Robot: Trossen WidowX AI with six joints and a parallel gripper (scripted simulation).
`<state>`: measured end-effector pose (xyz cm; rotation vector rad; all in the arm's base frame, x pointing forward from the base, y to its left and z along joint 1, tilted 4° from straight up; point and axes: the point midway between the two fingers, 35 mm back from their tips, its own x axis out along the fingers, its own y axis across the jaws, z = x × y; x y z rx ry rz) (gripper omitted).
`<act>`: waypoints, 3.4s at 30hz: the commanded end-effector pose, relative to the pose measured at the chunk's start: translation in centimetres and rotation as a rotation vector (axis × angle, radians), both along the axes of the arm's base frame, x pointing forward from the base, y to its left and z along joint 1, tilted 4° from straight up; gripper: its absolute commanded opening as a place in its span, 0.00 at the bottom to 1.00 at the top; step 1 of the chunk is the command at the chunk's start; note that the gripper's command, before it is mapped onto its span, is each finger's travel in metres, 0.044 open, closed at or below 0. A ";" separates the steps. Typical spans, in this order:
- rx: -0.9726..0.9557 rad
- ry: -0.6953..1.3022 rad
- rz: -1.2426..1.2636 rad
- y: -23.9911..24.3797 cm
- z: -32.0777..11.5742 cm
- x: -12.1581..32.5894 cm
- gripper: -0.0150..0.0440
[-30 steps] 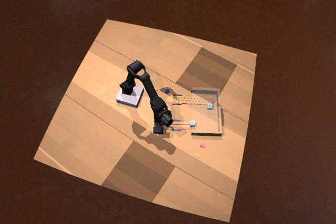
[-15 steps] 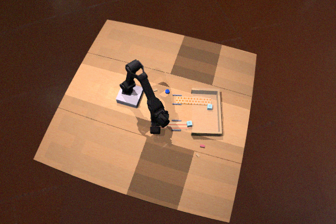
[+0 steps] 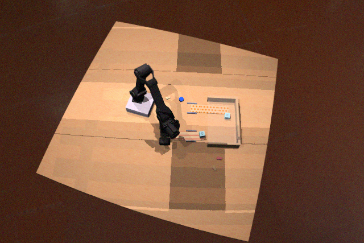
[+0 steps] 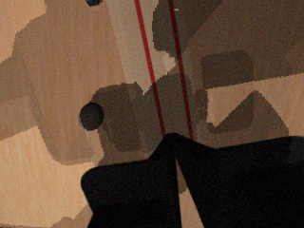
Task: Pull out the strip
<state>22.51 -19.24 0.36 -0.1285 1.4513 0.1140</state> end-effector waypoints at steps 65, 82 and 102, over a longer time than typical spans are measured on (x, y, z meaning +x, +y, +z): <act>0.002 0.024 0.182 2.2 7.2 11.8 1.00; 0.003 0.020 0.182 3.5 8.2 17.4 1.00; 0.003 0.020 0.182 3.8 5.8 18.6 0.68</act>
